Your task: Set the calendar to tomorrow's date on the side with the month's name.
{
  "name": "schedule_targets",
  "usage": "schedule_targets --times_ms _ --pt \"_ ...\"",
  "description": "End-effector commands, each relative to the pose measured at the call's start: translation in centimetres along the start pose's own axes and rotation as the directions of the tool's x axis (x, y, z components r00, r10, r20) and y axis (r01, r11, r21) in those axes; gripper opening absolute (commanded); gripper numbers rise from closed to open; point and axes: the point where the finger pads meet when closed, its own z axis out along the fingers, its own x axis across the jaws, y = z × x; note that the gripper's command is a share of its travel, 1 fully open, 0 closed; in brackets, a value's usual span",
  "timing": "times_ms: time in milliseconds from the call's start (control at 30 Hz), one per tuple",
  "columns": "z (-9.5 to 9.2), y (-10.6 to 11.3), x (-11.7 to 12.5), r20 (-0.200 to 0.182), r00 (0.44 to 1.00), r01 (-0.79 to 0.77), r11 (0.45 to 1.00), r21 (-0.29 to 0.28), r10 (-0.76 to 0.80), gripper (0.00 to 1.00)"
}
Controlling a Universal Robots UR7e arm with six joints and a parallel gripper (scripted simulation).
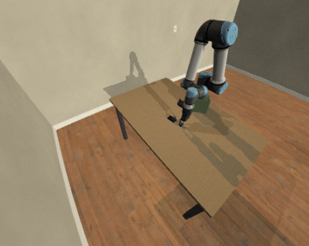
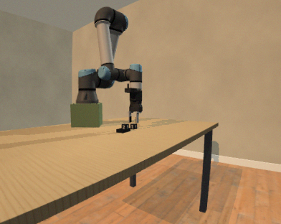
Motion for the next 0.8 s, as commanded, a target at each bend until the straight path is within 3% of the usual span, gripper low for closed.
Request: schedule_targets --times_ms 0,400,767 --pt "0.0 0.0 0.0 0.001 1.0 0.0 1.0 0.0 0.0 0.87" --pt "0.2 0.0 0.0 0.001 1.0 0.0 1.0 0.0 0.0 0.87" --pt "1.9 0.0 0.0 0.001 1.0 0.0 1.0 0.0 0.0 0.87"
